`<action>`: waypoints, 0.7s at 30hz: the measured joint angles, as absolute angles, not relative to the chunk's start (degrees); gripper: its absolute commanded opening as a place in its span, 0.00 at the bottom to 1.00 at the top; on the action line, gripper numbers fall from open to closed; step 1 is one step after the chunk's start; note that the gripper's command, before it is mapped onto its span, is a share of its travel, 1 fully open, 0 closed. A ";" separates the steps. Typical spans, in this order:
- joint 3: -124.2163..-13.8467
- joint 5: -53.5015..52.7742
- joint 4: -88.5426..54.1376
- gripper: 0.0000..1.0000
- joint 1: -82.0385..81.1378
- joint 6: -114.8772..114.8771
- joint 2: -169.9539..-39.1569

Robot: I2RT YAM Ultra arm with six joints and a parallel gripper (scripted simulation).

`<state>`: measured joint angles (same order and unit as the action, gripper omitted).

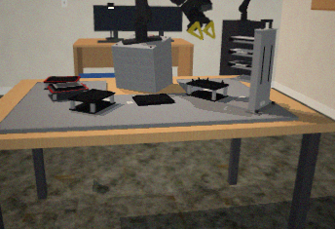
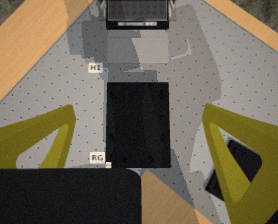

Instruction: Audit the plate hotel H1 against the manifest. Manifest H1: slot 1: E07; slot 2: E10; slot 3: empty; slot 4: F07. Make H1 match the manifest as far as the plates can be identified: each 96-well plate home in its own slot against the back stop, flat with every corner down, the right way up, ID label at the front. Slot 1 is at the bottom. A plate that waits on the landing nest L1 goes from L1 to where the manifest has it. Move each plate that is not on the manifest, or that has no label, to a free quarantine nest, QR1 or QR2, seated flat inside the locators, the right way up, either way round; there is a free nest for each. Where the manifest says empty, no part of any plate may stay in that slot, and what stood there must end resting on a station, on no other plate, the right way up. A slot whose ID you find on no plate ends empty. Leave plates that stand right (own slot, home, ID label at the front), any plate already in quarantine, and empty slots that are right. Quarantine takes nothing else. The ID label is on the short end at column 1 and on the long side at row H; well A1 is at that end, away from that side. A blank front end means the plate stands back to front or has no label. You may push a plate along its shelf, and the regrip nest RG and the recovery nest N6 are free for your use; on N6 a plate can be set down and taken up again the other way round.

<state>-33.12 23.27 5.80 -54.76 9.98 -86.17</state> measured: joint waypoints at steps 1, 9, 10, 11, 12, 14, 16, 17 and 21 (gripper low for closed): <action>-33.36 23.20 5.87 1.00 -54.63 9.91 -86.43; -35.46 22.61 6.31 1.00 -53.63 9.28 -88.60; -35.73 22.55 6.35 1.00 -53.52 9.19 -88.86; -35.99 22.48 6.39 1.00 -53.45 9.10 -89.12; -36.25 22.39 6.42 1.00 -53.36 9.02 -89.41; -36.62 22.28 6.55 1.00 -53.21 8.88 -89.76; -36.84 22.20 6.57 1.00 -53.21 8.78 -89.78; -37.06 22.13 6.59 1.00 -53.15 8.71 -89.86; -38.20 21.91 6.74 1.00 -52.58 8.43 -91.15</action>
<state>-38.20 21.91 6.74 -52.58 8.43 -91.15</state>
